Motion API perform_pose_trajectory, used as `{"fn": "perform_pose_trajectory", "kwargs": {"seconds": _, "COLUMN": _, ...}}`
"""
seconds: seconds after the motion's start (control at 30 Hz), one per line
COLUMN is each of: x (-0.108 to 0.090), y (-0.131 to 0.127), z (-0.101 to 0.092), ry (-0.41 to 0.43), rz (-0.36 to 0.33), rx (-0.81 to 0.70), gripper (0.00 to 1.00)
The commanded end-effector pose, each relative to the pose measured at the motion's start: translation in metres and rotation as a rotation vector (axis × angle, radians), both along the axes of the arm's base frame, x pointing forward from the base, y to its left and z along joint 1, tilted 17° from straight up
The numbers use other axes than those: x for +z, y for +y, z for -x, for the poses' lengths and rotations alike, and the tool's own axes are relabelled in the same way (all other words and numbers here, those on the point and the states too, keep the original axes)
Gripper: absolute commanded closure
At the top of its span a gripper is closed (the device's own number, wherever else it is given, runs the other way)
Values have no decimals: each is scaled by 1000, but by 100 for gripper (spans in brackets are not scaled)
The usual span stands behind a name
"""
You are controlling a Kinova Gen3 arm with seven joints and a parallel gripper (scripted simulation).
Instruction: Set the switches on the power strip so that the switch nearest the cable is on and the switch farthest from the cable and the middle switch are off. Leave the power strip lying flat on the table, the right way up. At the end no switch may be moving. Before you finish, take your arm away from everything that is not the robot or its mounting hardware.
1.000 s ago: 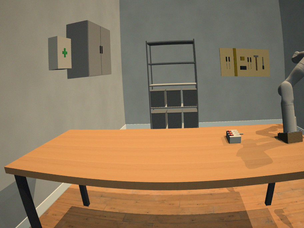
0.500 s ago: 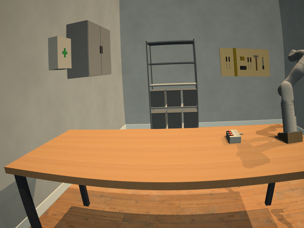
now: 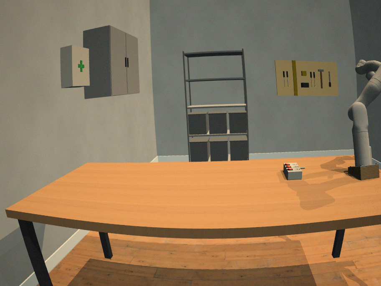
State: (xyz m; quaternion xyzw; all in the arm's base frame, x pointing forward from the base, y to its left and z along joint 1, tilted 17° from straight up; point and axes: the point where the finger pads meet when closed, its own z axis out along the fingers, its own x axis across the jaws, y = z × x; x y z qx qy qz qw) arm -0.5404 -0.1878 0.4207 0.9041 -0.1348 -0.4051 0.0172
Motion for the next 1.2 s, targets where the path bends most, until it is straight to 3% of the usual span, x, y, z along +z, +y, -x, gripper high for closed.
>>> {"fn": "perform_pose_trajectory", "kwargs": {"seconds": 0.0, "x": 3, "y": -3, "z": -2, "ry": 6, "rz": -1, "rx": 4, "gripper": 0}}
{"fn": "perform_pose_trajectory", "kwargs": {"seconds": 0.07, "x": 3, "y": -3, "z": -2, "ry": 6, "rz": -1, "rx": 4, "gripper": 0}}
{"fn": "perform_pose_trajectory", "kwargs": {"seconds": 0.1, "x": 12, "y": -27, "z": -20, "ry": 3, "rz": 21, "rx": 55, "gripper": 0}}
{"fn": "perform_pose_trajectory", "kwargs": {"seconds": 0.37, "x": 12, "y": -27, "z": -20, "ry": 3, "rz": 21, "rx": 55, "gripper": 0}}
{"fn": "perform_pose_trajectory", "kwargs": {"seconds": 0.4, "x": 21, "y": -50, "z": -40, "ry": 1, "rz": 41, "rx": 107, "gripper": 0}}
{"fn": "perform_pose_trajectory", "kwargs": {"seconds": 0.67, "x": 21, "y": -50, "z": -40, "ry": 1, "rz": 41, "rx": 107, "gripper": 0}}
{"fn": "perform_pose_trajectory", "kwargs": {"seconds": 0.7, "x": 29, "y": -73, "z": -62, "ry": -3, "rz": 60, "rx": 159, "gripper": 0}}
{"fn": "perform_pose_trajectory", "kwargs": {"seconds": 0.97, "x": 29, "y": -73, "z": -62, "ry": -3, "rz": 60, "rx": 159, "gripper": 0}}
{"fn": "perform_pose_trajectory", "kwargs": {"seconds": 1.0, "x": 36, "y": -95, "z": -85, "ry": -7, "rz": 77, "rx": 213, "gripper": 0}}
{"fn": "perform_pose_trajectory", "kwargs": {"seconds": 1.17, "x": 36, "y": -95, "z": -85, "ry": -7, "rz": 77, "rx": 213, "gripper": 0}}
